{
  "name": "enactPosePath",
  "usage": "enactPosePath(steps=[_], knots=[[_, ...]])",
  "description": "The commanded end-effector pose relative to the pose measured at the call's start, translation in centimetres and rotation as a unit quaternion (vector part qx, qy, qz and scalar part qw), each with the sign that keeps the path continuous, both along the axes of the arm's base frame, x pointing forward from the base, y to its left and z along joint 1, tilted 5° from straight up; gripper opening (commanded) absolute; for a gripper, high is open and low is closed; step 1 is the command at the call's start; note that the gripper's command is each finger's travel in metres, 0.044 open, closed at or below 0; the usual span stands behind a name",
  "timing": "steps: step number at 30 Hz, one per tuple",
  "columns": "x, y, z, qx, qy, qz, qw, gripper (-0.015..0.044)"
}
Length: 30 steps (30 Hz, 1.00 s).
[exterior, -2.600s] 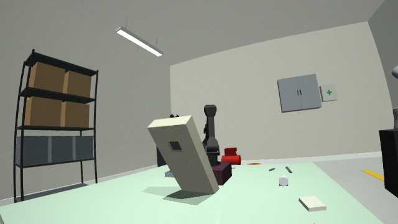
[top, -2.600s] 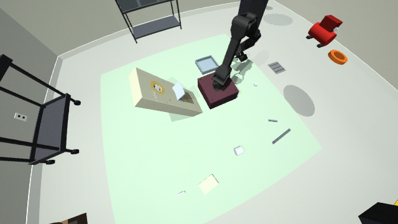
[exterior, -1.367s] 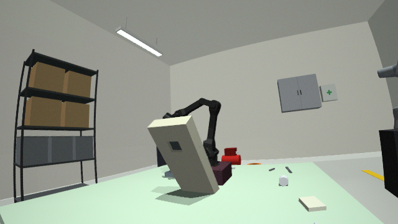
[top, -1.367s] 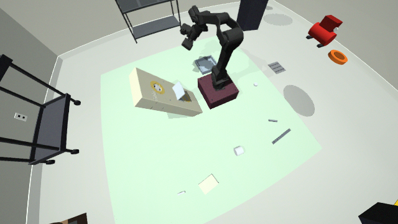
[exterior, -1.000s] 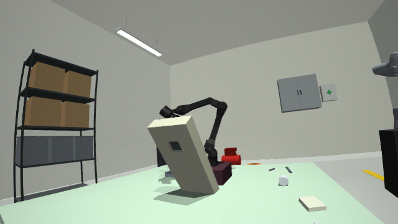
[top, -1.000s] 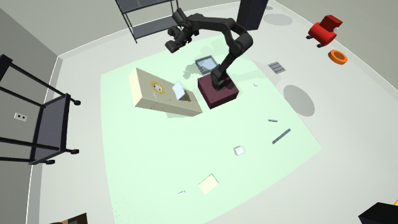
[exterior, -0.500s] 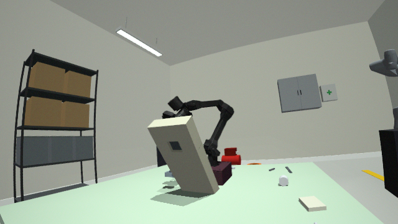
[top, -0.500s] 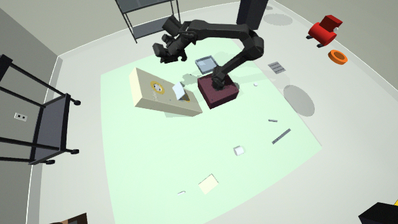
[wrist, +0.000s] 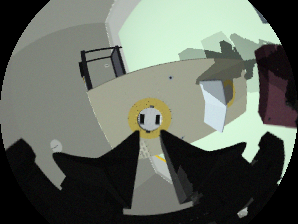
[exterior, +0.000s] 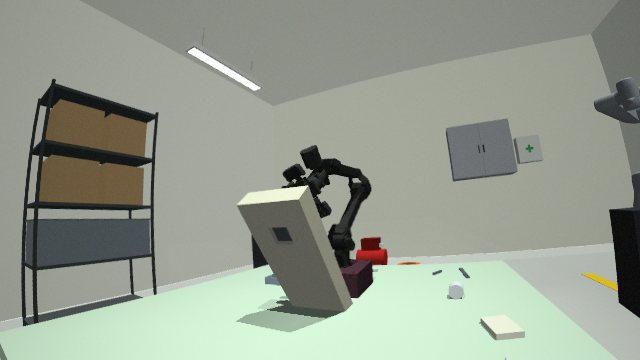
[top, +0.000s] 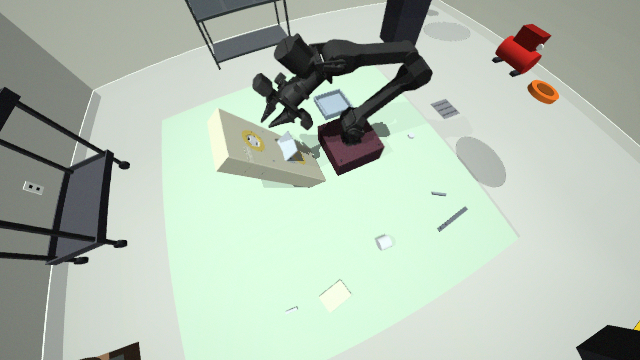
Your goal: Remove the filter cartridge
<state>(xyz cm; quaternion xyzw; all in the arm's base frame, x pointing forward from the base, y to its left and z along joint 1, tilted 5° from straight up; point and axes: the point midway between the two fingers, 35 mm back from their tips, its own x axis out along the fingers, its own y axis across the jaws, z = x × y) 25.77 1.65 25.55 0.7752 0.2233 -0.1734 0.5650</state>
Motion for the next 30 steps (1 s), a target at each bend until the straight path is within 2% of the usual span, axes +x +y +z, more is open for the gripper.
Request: enactPosePath(steps=[1, 30], knots=[[-0.3, 0.7, -0.1, 0.028, 0.003, -0.008, 1.000, 0.0113], [2.9, 1.3, -1.9, 0.028, 0.002, -0.008, 1.000, 0.0113]])
